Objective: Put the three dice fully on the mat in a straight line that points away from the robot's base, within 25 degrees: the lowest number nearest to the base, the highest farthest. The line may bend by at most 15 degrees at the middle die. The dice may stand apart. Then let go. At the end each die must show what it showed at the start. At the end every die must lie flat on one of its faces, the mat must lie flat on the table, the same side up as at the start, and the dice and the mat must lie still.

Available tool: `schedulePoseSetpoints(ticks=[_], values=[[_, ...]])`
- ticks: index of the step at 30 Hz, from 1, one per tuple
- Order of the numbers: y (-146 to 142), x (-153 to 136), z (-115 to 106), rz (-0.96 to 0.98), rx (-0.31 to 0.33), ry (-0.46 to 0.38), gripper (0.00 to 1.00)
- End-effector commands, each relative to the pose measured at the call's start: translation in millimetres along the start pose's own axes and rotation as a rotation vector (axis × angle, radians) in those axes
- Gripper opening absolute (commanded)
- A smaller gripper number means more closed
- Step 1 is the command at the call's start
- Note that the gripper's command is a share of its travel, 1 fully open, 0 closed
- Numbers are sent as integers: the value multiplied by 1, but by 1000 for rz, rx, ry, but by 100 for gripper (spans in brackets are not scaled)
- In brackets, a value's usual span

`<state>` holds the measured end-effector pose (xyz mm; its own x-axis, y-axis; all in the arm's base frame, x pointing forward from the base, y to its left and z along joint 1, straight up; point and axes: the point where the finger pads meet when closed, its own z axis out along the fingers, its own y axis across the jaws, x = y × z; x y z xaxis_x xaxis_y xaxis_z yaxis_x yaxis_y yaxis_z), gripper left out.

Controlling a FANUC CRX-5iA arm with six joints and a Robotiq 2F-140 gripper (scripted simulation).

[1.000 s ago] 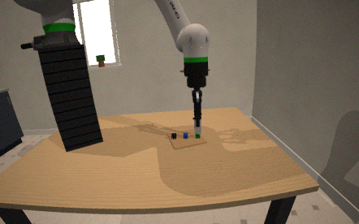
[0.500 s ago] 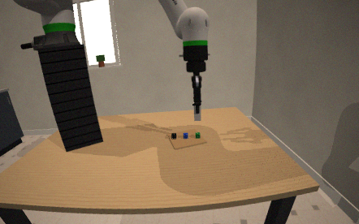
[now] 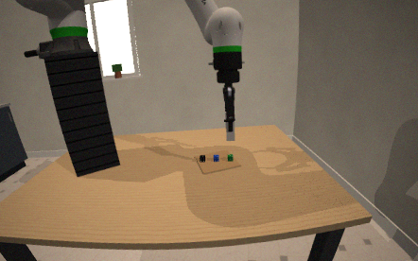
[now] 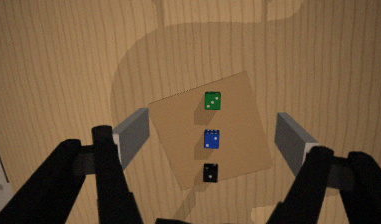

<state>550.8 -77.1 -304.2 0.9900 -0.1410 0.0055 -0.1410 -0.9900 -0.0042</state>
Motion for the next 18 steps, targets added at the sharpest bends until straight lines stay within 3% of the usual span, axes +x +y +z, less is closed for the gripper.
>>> schedulePoseSetpoints(ticks=[1,18], values=[[0,0,0,0,0,0,100],[0,0,-9,0,0,0,100]])
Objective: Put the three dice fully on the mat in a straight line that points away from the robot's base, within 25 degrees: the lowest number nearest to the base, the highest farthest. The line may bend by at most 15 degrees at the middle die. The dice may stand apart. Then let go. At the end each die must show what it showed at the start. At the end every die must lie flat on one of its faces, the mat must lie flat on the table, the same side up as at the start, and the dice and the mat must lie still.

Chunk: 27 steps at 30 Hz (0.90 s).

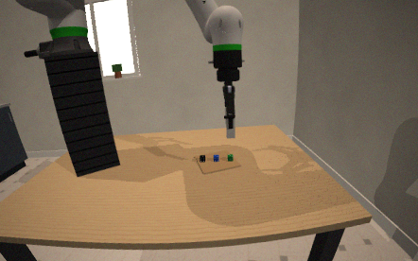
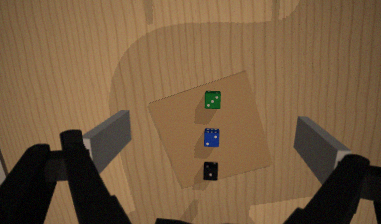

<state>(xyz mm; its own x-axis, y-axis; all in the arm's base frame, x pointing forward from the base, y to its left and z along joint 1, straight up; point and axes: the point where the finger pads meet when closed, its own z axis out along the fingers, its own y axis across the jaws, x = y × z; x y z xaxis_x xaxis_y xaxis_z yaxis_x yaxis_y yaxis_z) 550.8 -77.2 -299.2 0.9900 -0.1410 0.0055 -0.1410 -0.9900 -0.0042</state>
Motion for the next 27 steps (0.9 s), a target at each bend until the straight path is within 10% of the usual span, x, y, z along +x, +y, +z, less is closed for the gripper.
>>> schedulePoseSetpoints(ticks=[1,27], values=[[0,0,-6,0,0,0,100],[0,0,-66,0,0,0,100]])
